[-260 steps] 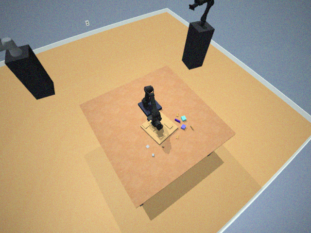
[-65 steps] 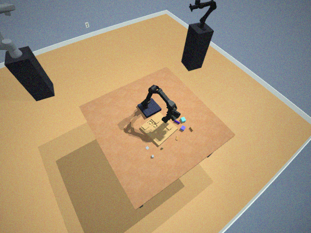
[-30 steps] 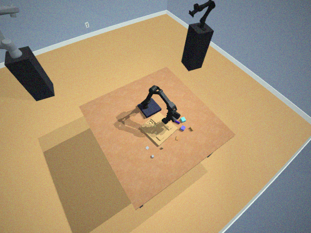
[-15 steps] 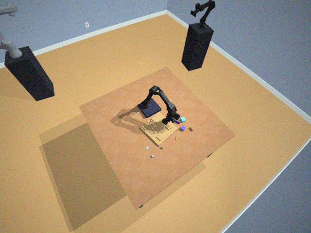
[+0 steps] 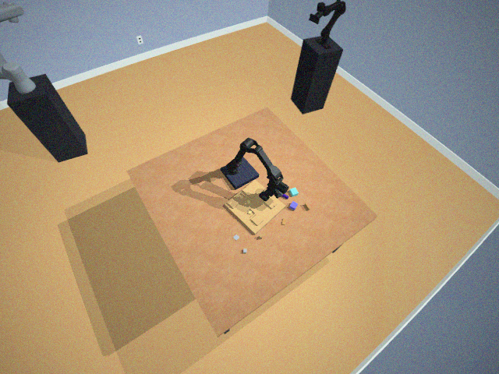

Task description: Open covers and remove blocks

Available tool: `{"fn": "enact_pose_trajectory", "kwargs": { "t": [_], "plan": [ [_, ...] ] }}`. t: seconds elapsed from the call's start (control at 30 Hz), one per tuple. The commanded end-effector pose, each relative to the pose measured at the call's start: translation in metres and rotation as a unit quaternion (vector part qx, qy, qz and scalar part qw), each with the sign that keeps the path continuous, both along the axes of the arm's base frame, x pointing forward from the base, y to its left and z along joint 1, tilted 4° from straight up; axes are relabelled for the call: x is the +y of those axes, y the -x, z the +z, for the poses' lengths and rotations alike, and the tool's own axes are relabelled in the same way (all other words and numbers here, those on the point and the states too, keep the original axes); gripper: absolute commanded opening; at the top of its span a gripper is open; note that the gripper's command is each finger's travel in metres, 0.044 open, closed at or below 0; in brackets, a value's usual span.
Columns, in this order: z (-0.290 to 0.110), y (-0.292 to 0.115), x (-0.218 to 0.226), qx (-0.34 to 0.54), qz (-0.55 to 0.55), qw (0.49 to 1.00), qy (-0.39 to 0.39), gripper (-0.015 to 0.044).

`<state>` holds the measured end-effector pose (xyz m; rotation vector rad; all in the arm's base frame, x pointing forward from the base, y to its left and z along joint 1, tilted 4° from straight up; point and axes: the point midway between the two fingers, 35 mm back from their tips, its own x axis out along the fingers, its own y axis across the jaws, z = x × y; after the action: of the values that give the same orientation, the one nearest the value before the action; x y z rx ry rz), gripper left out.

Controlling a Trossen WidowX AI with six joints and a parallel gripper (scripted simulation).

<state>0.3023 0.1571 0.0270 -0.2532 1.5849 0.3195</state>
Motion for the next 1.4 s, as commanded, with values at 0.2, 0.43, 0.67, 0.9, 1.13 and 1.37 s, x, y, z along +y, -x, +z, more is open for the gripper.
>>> {"fn": "enact_pose_trajectory", "kwargs": {
  "t": [0.2, 0.43, 0.67, 0.9, 1.13, 1.37],
  "plan": [
    [-0.01, 0.004, -0.001, 0.005, -0.002, 1.0, 0.0, 0.0],
    [-0.01, 0.003, -0.007, 0.005, -0.002, 1.0, 0.001, 0.0],
    [-0.011, 0.002, -0.016, 0.005, -0.002, 1.0, 0.001, 0.0],
    [-0.011, 0.002, -0.022, 0.005, -0.002, 1.0, 0.001, 0.0],
    [-0.012, -0.001, -0.031, 0.005, -0.002, 1.0, 0.002, 0.0],
    [-0.012, -0.004, -0.04, 0.005, -0.002, 1.0, 0.002, 0.0]
  ]
}}
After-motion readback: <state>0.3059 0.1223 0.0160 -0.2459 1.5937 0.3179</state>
